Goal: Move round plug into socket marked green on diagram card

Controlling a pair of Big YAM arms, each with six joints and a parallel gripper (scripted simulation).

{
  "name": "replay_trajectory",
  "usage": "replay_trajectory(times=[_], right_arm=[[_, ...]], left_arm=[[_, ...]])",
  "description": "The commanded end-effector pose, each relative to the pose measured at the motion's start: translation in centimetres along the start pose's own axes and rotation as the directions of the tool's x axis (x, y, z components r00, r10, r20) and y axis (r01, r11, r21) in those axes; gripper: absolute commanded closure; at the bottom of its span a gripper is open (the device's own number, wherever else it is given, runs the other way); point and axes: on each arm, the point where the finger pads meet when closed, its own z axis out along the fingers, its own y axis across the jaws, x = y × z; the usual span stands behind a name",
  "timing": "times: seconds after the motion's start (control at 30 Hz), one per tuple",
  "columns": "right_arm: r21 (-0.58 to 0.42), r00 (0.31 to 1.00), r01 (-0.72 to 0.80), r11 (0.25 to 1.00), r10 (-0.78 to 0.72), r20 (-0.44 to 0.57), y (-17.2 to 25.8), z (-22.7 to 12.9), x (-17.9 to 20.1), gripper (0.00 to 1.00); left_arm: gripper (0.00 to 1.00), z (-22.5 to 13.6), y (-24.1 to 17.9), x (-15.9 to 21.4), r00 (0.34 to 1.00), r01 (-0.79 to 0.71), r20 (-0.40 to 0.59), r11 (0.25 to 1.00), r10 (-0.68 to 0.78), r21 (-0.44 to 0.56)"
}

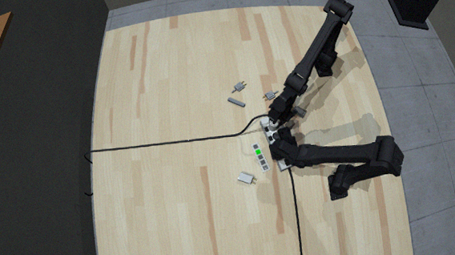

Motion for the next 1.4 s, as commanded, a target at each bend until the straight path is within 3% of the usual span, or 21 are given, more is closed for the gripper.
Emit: replay_trajectory(times=[0.0,0.13,0.4,0.57,0.8,1.2,1.37], right_arm=[[-0.061,0.990,-0.036,0.998,0.044,0.137,-0.39,-3.53,-6.00,0.68],[-0.072,0.990,-0.041,0.997,0.050,0.133,-0.49,-3.50,-6.03,0.68],[0.062,0.983,0.027,0.998,-0.038,0.178,0.36,-3.69,-5.86,0.68],[0.040,0.985,0.016,0.999,-0.022,0.171,0.24,-3.76,-5.93,0.68],[-0.082,0.990,-0.046,0.996,0.057,0.129,-0.54,-3.63,-6.10,0.68],[0.062,0.984,0.027,0.998,-0.037,0.176,0.35,-3.85,-5.89,0.68],[0.000,0.987,-0.005,1.000,0.005,0.159,-0.01,-3.88,-6.06,0.68]], left_arm=[[0.27,1.13,-1.42,2.99,0.996,0.052,-0.074,0.998,-0.049,0.033],[0.27,1.13,-1.42,2.99,0.996,0.052,-0.074,0.998,-0.049,0.033],[0.27,1.13,-1.42,2.99,0.996,0.052,-0.074,0.998,-0.049,0.033],[0.27,1.13,-1.42,2.99,0.996,0.052,-0.074,0.998,-0.049,0.033],[0.27,1.13,-1.42,2.99,0.996,0.052,-0.074,0.998,-0.049,0.033],[0.27,1.13,-1.42,2.99,0.996,0.052,-0.074,0.998,-0.049,0.033],[0.27,1.13,-1.42,2.99,0.996,0.052,-0.074,0.998,-0.049,0.033]])
